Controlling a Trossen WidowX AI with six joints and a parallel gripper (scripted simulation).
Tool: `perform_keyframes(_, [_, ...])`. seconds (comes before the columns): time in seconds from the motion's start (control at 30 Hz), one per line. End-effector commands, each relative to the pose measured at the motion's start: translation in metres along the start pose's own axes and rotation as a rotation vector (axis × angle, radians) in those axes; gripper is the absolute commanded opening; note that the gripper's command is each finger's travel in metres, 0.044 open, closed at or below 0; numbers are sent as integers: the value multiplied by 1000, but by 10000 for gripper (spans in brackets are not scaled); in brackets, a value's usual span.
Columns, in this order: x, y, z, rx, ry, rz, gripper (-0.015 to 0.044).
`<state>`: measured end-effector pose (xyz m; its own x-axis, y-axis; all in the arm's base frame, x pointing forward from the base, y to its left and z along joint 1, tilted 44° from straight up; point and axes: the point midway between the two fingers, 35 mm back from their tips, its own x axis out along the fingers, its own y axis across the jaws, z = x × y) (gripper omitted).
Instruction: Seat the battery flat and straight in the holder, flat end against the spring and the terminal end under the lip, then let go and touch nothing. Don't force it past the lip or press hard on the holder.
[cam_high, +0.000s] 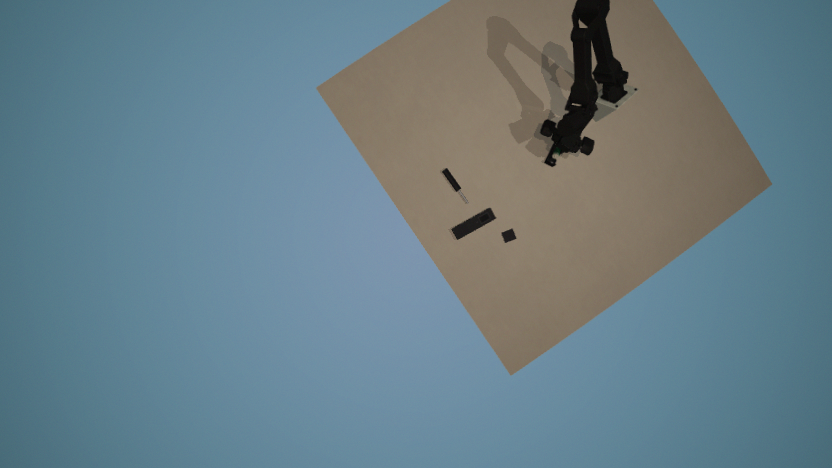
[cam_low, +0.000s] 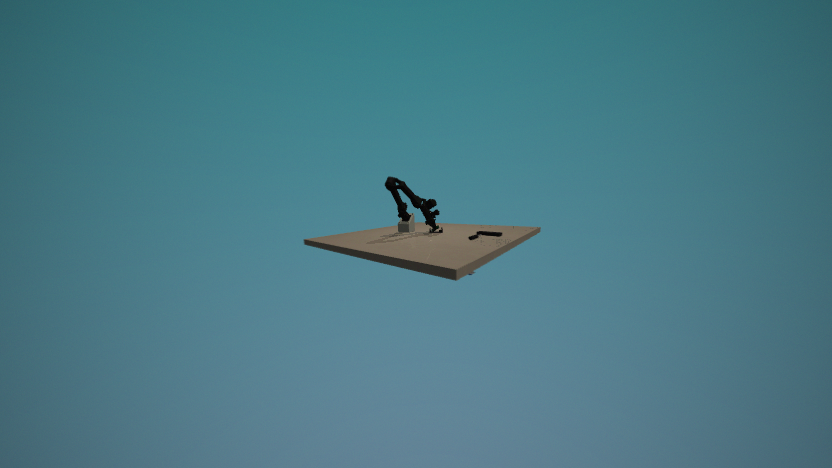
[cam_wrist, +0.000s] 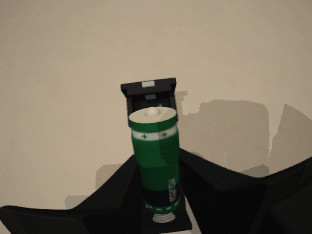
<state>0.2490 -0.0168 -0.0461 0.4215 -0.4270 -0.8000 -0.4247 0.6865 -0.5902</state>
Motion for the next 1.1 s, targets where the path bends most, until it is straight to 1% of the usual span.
perform_keyframes(0.0, [-2,1,-6,-8,13,4,82])
perform_keyframes(0.23, [-1,1,-6,-8,21,7,82])
perform_keyframes(1.07, [7,2,-2,14,155,36,82])
